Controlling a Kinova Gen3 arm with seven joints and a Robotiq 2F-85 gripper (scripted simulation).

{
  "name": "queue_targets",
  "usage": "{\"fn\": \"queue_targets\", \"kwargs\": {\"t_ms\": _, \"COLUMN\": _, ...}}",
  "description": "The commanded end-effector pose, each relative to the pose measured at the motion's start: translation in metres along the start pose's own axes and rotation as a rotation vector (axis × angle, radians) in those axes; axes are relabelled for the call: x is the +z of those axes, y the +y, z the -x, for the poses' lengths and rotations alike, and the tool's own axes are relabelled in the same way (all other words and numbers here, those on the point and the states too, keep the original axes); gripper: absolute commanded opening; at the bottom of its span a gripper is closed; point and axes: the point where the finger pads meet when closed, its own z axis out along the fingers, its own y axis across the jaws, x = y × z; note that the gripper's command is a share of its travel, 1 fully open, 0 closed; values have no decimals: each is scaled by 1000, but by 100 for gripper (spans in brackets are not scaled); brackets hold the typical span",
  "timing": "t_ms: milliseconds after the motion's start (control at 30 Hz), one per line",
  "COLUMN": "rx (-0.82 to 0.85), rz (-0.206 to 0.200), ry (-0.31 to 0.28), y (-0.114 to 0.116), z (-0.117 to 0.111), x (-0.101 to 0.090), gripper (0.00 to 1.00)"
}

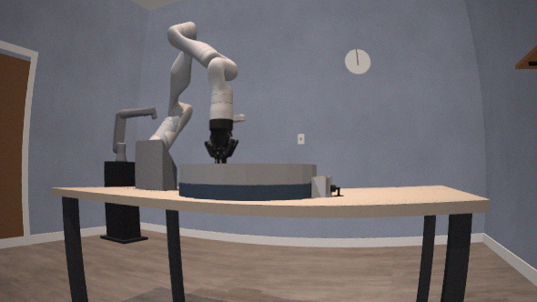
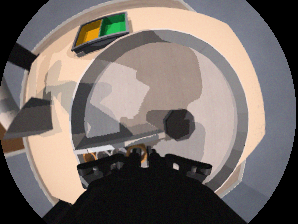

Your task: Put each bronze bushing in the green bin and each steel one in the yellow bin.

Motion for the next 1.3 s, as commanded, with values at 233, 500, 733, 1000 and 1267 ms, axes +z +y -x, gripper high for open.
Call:
{"fn": "queue_targets", "kwargs": {"t_ms": 233, "rx": 1, "rz": 1, "ry": 1, "y": 1, "z": 0, "x": -7, "gripper": 0}}
{"fn": "queue_targets", "kwargs": {"t_ms": 500, "rx": 1, "rz": 1, "ry": 1, "y": 1, "z": 0, "x": -9, "gripper": 0}}
{"fn": "queue_targets", "kwargs": {"t_ms": 733, "rx": 1, "rz": 1, "ry": 0, "y": 1, "z": 0, "x": -11, "gripper": 0}}
{"fn": "queue_targets", "kwargs": {"t_ms": 1000, "rx": 1, "rz": 1, "ry": 1, "y": 1, "z": 0, "x": -15, "gripper": 0}}
{"fn": "queue_targets", "kwargs": {"t_ms": 1267, "rx": 1, "rz": 1, "ry": -1, "y": 0, "z": 0, "x": -17, "gripper": 0}}
